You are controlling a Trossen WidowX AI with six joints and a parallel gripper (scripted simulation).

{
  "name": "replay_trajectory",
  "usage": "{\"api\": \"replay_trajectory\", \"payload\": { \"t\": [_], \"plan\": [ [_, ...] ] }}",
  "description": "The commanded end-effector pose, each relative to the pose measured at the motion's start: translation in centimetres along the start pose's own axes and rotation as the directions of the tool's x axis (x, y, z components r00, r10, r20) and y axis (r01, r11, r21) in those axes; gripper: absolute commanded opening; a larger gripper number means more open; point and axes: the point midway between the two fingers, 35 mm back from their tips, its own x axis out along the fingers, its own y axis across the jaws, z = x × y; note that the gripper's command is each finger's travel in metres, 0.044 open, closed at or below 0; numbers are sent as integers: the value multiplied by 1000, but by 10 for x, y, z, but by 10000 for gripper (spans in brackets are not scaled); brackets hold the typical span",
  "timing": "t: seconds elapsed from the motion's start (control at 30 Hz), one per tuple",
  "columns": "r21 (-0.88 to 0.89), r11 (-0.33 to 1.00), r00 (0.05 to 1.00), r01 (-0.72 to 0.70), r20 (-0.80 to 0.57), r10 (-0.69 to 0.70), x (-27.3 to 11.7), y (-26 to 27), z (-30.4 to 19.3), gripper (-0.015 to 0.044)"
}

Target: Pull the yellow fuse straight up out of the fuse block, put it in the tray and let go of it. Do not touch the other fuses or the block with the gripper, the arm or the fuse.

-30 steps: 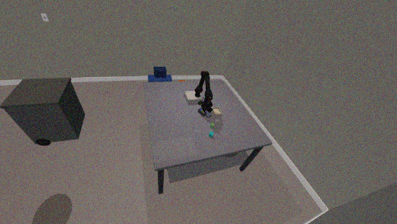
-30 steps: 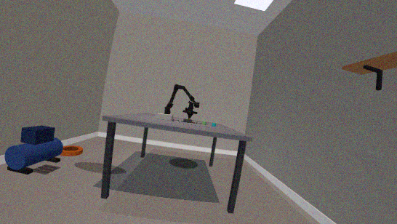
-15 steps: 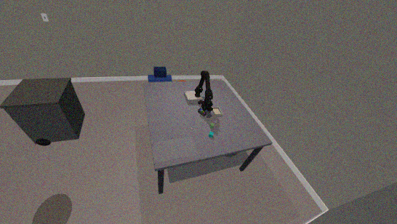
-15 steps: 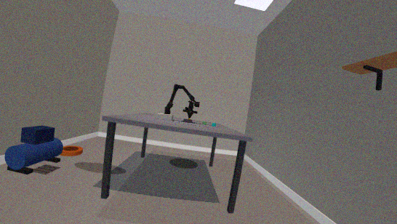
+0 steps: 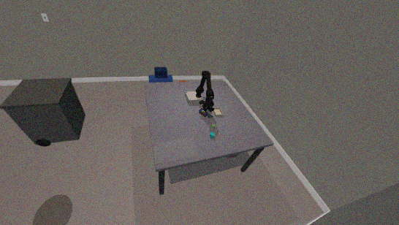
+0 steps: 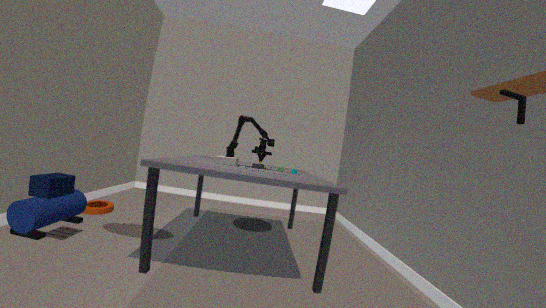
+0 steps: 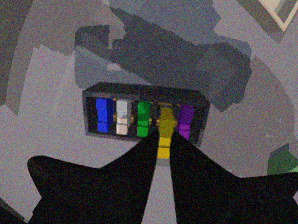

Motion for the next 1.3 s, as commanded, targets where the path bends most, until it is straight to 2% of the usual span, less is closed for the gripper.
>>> {"api": "replay_trajectory", "payload": {
  "t": [0.0,1.27],
  "plan": [
    [-2,1000,1000,3,2,-3,-3,0,0,0],
    [-2,1000,1000,4,2,-4,-34,-2,3,0]
  ]
}}
